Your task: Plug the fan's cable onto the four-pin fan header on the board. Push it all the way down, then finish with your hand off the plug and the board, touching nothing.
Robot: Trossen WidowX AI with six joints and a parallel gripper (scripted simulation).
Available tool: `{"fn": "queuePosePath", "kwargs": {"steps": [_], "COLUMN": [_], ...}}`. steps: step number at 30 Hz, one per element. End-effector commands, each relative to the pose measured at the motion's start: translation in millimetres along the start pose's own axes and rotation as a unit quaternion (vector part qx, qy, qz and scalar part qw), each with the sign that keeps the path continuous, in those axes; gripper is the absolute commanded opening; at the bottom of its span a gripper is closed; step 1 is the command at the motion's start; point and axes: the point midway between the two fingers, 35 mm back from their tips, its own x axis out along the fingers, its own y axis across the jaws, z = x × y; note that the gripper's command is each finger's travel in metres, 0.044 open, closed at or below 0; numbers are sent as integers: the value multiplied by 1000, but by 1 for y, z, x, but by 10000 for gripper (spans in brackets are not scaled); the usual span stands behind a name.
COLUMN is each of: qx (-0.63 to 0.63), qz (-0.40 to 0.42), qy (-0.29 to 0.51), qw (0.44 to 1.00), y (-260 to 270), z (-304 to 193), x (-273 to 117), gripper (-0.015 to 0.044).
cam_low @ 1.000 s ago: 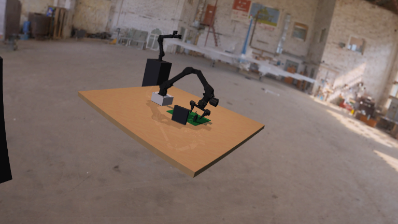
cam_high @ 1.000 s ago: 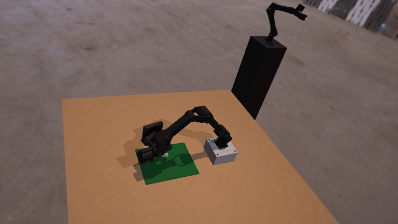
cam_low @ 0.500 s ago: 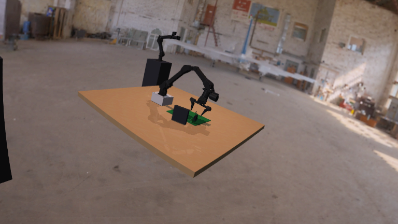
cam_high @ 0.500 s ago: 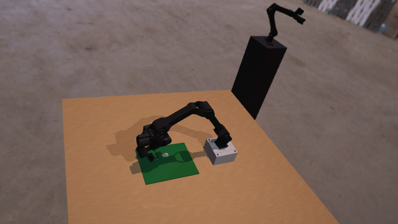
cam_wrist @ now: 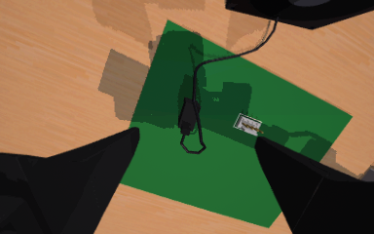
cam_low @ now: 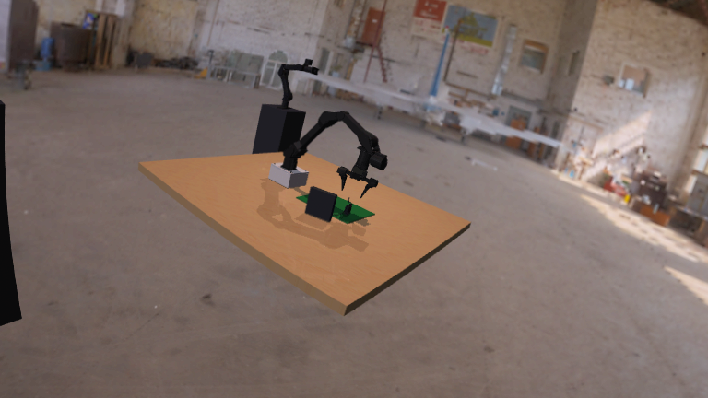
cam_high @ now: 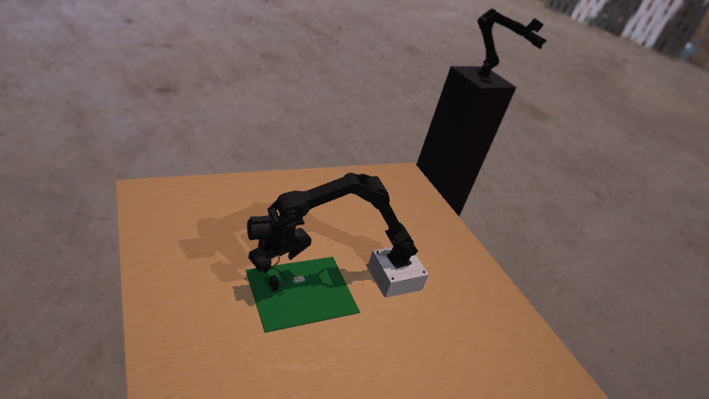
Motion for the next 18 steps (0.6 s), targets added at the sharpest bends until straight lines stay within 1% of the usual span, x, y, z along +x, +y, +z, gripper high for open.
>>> {"fn": "queuePosePath", "kwargs": {"steps": [1,6,7,11,15,18], "qx": [-6,-12,-7,-2,98,118], "qz": [19,39,26,26,29,30], "qy": [26,54,41,41,55,58], "qw": [999,998,999,999,993,991], "y": [1,0,-1,-1,-5,-6], "z": [1,1,0,1,14,16], "x": [-12,-24,-16,-18,-55,-62], "gripper": [440,440,440,440,440,440]}}
